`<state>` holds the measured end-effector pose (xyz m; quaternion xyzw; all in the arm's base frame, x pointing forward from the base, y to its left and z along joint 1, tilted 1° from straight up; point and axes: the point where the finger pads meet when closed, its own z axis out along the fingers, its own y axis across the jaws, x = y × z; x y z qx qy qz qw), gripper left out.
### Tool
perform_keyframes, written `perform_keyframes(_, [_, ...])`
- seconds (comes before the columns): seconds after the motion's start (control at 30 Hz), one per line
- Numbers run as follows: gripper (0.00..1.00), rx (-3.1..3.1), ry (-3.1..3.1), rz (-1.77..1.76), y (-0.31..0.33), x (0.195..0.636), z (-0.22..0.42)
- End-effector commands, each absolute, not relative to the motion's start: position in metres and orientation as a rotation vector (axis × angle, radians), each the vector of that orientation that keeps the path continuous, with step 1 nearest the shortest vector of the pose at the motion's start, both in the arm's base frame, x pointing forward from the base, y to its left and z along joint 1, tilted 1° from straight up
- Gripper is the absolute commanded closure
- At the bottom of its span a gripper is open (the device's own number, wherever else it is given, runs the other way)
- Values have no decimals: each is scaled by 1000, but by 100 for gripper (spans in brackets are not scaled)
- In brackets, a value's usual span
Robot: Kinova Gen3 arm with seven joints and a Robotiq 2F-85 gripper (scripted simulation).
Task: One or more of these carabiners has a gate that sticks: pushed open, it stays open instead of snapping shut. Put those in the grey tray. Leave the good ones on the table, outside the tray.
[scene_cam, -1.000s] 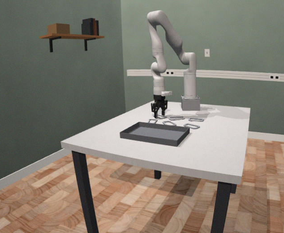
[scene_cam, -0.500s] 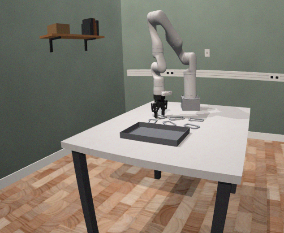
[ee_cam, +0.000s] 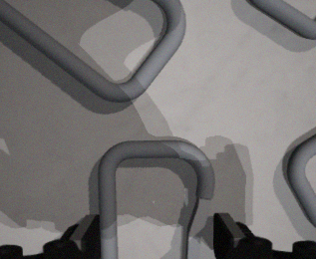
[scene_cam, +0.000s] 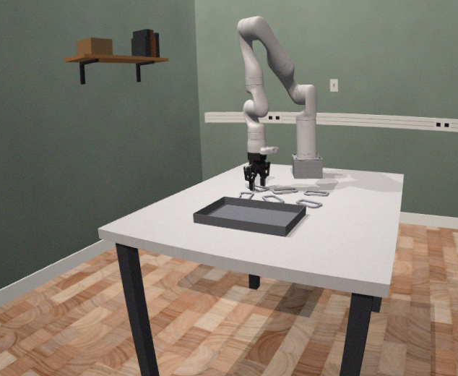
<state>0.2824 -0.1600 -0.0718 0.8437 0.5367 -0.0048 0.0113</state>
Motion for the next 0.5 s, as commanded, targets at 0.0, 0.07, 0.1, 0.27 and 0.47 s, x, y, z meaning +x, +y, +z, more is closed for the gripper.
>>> perform_keyframes(0.0, [33,2631,1674,-14,-160,283,-72])
perform_keyframes(0.07, [33,2631,1674,-14,-160,283,-72])
perform_keyframes(0.1, [33,2631,1674,-14,-160,283,-72])
perform_keyframes(0.27, [37,2631,1674,-14,-160,283,-72])
perform_keyframes(0.47, [37,2631,1674,-14,-160,283,-72])
